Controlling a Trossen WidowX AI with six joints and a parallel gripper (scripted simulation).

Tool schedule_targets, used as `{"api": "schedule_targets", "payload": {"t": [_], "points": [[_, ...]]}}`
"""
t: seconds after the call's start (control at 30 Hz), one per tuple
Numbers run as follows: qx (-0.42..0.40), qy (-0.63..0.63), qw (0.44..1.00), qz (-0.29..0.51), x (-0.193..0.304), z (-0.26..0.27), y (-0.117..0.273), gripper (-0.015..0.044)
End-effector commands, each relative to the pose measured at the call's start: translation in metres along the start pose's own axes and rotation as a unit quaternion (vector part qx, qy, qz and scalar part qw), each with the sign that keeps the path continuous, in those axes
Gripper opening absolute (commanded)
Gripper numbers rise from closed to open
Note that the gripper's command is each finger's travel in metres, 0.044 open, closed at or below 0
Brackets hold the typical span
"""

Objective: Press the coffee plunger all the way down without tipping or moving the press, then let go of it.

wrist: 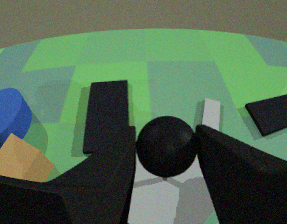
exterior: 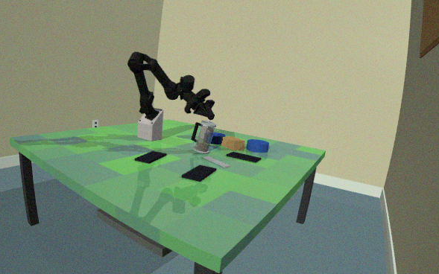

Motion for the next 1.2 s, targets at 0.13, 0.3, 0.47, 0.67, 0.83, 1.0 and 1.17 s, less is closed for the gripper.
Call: {"api": "schedule_targets", "payload": {"t": [0.13, 0.3, 0.47, 0.67, 0.83, 1.0, 1.17], "points": [[0.0, 0.0, 1.0, 0.0, 0.0, 0.0, 0.0, 0.0123], [0.0, 0.0, 1.0, 0.0, 0.0, 0.0, 0.0, 0.0123], [0.0, 0.0, 1.0, 0.0, 0.0, 0.0, 0.0, 0.0254], [0.0, 0.0, 1.0, 0.0, 0.0, 0.0, 0.0, 0.0411], [0.0, 0.0, 1.0, 0.001, -0.001, 0.001, 0.001, 0.044], [-0.003, 0.001, 1.0, 0.008, -0.023, 0.007, 0.024, 0.044], [-0.001, 0.007, 1.0, 0.009, -0.051, 0.007, 0.066, 0.044]]}}
Point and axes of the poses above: the point midway between the two fingers, 35 mm back from their tips, its own y axis back along the fingers, its own z axis across the jaws, x = y × z, the point moved 7 cm from there along y, back along the fingers, and after that the axes turned 14 degrees about -y, right-handed, at the moved point
